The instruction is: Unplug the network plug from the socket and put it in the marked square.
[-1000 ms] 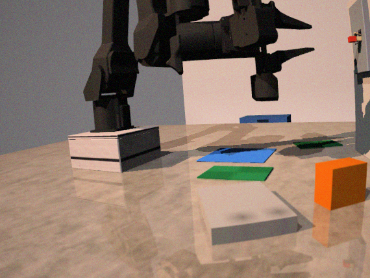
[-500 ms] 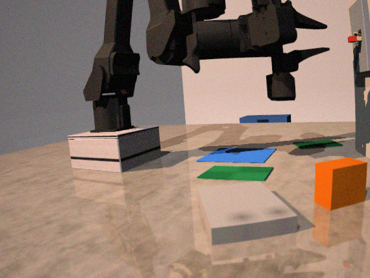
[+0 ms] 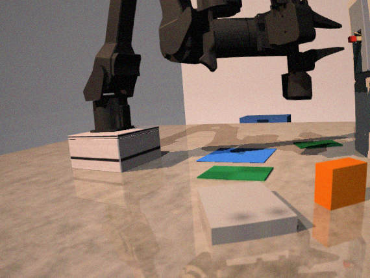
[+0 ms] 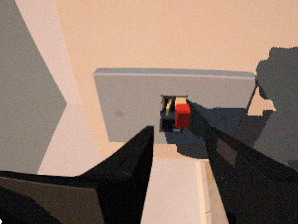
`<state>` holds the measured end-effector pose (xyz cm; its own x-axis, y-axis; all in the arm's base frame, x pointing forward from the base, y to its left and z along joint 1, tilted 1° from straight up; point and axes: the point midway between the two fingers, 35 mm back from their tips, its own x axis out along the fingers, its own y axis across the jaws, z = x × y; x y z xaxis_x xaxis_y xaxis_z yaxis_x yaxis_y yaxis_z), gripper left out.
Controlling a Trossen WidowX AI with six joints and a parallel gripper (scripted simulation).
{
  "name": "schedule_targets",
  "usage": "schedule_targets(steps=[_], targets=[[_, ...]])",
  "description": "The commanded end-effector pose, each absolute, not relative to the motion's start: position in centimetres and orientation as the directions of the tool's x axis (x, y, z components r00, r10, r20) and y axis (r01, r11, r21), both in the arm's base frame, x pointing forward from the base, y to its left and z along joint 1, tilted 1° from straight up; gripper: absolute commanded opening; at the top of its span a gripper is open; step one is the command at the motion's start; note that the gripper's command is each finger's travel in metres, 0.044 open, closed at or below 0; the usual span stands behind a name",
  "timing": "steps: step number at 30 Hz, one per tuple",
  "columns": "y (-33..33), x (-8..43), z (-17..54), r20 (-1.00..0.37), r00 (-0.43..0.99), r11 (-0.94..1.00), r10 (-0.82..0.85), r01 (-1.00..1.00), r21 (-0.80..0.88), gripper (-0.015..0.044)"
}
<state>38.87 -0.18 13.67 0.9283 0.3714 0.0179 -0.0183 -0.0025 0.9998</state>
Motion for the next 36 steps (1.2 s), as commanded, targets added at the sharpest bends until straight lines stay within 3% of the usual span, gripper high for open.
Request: schedule_targets(steps=[1,13,15,30,36], targets=[[-0.1,39.7,13.6,0.017,0.929,-0.006,0.370,-0.016,1.000,0.0156],[0.2,41.3,13.7,0.019,0.929,-0.006,0.370,-0.018,1.000,0.0156],[0.2,41.3,13.7,0.019,0.929,-0.006,0.370,-0.018,1.000,0.0104],[0.2,41.3,13.7,0.019,0.929,-0.006,0.370,-0.018,1.000,0.0004],[0.2,41.1,13.7,0.019,0.929,-0.006,0.370,-0.018,1.000,0.0000]])
